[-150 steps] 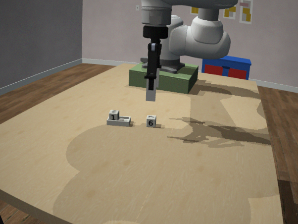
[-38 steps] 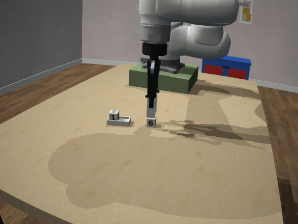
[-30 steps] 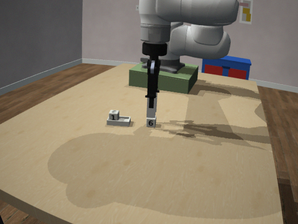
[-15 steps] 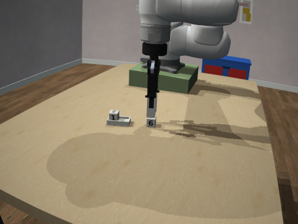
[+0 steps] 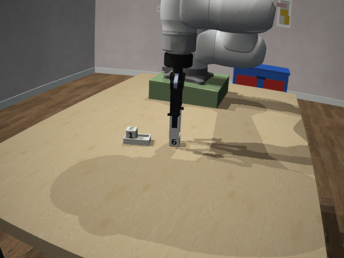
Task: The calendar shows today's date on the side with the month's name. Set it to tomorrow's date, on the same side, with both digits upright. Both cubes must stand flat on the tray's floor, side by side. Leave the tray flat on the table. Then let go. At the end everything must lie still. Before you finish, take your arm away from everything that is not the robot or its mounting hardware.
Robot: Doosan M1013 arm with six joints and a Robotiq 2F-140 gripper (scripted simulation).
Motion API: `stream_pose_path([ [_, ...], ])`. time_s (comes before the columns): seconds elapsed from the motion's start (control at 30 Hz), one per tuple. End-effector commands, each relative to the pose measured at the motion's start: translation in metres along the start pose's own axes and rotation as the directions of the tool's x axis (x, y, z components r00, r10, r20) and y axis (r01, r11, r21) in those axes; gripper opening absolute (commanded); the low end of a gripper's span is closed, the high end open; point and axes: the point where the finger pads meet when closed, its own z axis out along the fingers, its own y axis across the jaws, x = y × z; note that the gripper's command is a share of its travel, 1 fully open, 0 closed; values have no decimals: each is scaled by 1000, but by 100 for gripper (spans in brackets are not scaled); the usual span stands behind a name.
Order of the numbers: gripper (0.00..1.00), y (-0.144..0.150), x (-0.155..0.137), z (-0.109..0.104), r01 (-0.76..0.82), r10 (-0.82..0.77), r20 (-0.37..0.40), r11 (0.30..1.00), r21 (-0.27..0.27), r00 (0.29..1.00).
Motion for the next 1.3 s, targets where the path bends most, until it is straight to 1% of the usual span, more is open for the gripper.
stream_pose_path([
  [0.0,28,0,0,5,0,0,0,1000,0,1000],
  [0.43,28,0,0,18,0,0,0,1000,0,1000],
  [1.27,28,0,0,19,0,0,0,1000,0,1000],
])
